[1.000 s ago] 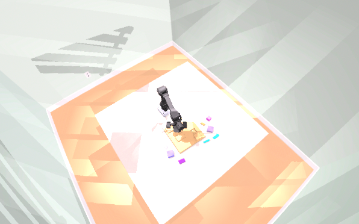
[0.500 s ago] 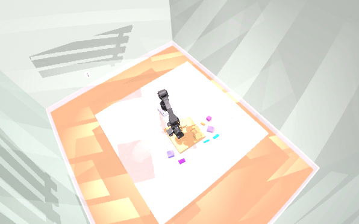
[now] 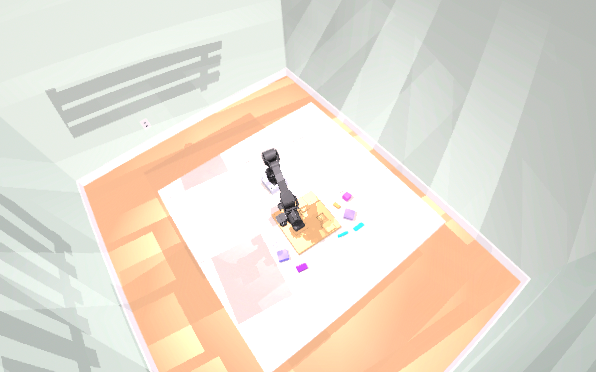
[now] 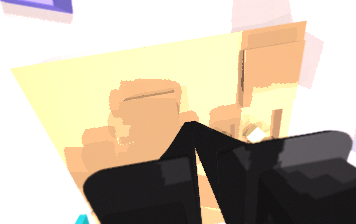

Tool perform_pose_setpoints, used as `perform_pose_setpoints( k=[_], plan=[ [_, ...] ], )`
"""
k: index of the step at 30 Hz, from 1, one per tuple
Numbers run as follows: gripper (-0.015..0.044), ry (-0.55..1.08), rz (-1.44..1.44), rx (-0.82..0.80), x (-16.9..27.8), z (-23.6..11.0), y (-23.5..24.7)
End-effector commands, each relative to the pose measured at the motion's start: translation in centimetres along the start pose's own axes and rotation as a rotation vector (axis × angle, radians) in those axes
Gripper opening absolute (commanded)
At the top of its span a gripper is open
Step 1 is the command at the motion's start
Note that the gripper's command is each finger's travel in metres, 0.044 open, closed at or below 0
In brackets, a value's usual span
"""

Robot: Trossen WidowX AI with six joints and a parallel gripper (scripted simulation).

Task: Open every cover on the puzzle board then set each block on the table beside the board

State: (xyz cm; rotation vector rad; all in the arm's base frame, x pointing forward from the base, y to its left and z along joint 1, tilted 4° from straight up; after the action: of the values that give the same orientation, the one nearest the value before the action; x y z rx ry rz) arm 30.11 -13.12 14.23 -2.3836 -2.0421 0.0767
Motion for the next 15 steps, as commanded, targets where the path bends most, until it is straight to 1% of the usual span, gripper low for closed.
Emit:
perform_pose_setpoints(
  k=[1,15],
  plan=[
    [0.0000,-0.003,0.006,0.002,-0.04,-0.02,0.00],
    [0.0000,-0.003,0.006,0.002,-0.05,0.32,0.03]
  ],
)
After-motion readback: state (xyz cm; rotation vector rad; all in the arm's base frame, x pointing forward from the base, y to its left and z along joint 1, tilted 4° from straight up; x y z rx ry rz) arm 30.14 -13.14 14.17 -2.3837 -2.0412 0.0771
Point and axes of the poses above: the point midway between the two fingers, 35 mm back from their tips, its own z axis out along the fingers, its own y axis across the jaws, x = y × z, the point moved 9 cm from there along -z, back along the fingers, and after that the axes turned 2 degrees about -z, right-handed, at the moved point
